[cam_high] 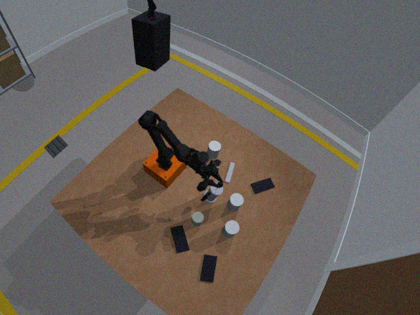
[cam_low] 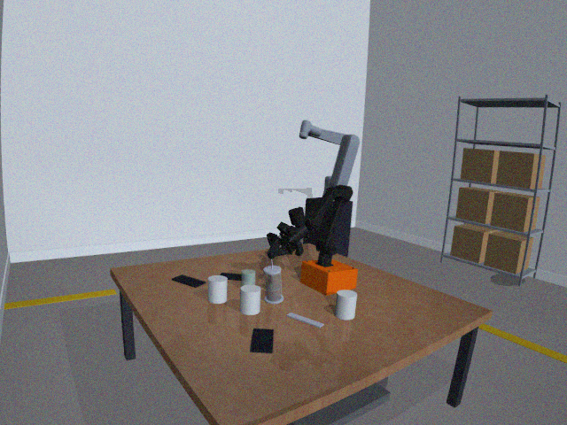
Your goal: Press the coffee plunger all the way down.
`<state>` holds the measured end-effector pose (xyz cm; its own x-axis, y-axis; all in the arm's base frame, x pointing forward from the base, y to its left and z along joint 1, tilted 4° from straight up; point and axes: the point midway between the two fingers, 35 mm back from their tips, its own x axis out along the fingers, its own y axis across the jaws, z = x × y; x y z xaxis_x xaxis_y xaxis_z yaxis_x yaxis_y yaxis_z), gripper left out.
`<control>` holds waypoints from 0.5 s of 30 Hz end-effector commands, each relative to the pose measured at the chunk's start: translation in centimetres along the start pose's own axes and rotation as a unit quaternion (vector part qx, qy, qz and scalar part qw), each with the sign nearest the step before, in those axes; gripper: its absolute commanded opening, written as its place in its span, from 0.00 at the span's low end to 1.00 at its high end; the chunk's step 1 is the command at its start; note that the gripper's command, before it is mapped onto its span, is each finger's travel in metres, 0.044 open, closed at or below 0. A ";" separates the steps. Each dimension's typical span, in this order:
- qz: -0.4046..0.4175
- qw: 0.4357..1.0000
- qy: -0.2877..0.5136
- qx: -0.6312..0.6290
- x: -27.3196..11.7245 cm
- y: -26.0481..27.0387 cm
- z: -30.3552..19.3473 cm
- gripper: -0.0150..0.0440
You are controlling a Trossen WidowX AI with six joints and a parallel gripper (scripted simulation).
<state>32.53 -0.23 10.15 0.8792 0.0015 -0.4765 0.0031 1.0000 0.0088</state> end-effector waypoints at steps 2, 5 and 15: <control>-0.001 0.999 0.038 0.000 0.9 0.0 -3.0 0.46; -0.001 0.999 0.038 0.000 1.3 0.0 -3.1 0.46; -0.001 0.999 0.038 0.000 2.1 0.0 -2.8 0.46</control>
<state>33.33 -0.20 8.21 0.8669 0.0013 -0.4985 0.0030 1.0000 0.0078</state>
